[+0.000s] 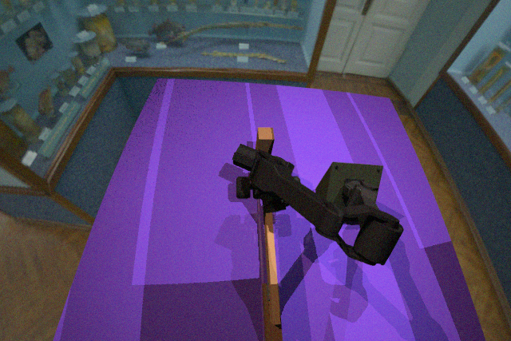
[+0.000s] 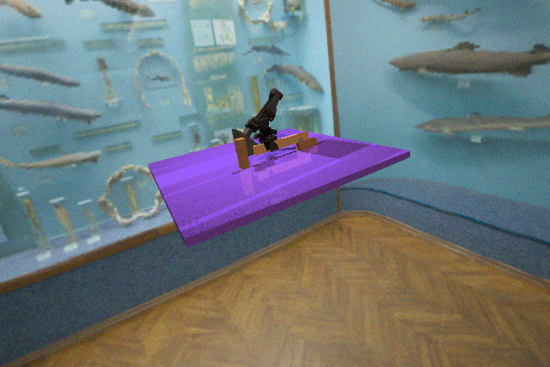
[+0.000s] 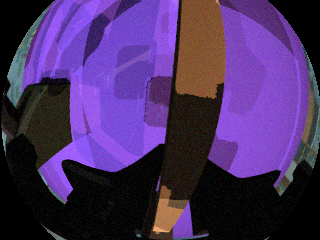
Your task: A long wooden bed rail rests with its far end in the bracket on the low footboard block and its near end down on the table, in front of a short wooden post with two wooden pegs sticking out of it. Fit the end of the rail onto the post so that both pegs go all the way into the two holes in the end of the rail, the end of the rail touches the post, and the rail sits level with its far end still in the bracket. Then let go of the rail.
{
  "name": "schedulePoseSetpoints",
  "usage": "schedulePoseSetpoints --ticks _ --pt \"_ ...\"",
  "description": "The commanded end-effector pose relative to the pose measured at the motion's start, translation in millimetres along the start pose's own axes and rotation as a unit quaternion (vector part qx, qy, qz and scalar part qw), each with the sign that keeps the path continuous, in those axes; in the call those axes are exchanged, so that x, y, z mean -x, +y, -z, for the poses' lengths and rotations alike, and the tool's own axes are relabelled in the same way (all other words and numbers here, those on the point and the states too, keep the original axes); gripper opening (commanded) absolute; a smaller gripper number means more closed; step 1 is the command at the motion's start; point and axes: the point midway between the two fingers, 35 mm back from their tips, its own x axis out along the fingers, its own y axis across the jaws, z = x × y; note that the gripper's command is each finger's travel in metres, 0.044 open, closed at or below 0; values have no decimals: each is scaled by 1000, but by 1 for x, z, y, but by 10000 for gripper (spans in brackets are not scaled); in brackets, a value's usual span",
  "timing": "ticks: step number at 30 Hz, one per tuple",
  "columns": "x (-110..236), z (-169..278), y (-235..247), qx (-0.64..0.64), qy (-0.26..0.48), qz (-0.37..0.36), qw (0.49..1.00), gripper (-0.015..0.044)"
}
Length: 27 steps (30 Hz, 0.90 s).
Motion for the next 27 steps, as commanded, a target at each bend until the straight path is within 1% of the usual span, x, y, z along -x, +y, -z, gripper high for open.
schedulePoseSetpoints --ticks 1,27 --pt "-1 2 0 0 1 1 1000 0" --pt "-1 10 1 0 1 1 1000 0"
